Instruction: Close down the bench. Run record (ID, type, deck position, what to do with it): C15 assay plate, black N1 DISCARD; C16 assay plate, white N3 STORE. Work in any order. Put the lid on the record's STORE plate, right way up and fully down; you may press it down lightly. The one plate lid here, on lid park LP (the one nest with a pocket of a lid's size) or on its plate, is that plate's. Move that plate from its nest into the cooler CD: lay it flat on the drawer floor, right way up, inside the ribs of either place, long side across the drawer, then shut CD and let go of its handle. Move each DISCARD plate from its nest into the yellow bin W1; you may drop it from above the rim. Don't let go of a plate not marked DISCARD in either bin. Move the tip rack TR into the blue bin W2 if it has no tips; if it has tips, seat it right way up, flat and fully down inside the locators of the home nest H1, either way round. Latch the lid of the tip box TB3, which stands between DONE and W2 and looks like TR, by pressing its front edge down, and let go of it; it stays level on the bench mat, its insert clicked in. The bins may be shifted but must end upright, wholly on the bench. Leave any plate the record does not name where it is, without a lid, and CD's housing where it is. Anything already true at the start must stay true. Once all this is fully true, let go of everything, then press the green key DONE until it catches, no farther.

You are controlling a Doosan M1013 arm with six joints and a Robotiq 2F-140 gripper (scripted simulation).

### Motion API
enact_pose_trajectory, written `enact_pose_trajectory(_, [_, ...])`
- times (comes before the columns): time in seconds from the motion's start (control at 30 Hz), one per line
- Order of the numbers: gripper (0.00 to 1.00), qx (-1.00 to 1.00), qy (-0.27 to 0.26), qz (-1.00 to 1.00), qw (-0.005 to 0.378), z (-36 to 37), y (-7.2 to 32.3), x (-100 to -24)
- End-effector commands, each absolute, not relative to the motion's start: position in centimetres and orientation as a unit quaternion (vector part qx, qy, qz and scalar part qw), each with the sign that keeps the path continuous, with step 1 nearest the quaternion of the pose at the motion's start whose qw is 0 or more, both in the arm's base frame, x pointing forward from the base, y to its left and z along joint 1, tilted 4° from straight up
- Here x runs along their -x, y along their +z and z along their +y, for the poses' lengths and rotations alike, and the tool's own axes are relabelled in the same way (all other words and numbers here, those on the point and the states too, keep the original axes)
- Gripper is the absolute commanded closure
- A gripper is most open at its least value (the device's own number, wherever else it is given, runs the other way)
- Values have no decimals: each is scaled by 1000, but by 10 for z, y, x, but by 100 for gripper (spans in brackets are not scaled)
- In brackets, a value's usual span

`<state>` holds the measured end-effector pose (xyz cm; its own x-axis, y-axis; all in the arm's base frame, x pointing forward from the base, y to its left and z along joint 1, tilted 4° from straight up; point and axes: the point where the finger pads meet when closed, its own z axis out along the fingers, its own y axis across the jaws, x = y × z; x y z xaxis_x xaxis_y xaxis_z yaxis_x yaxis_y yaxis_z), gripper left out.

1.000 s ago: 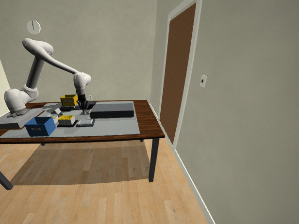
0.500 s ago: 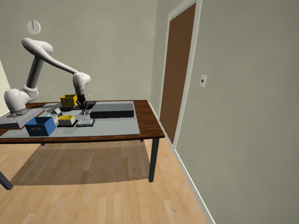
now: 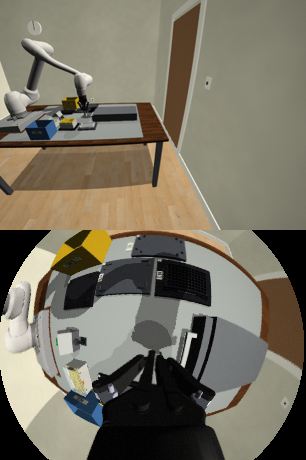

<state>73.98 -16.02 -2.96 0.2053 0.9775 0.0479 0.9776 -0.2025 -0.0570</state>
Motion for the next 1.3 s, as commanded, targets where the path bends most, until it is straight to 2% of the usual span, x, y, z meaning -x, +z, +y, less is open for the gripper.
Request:
enact_pose_trajectory(0.0, [100,775,-1,-630,37,-160,-27,-740])
enact_pose_trajectory(1.27, [100,775,-1,-630,37,-163,16,-742])
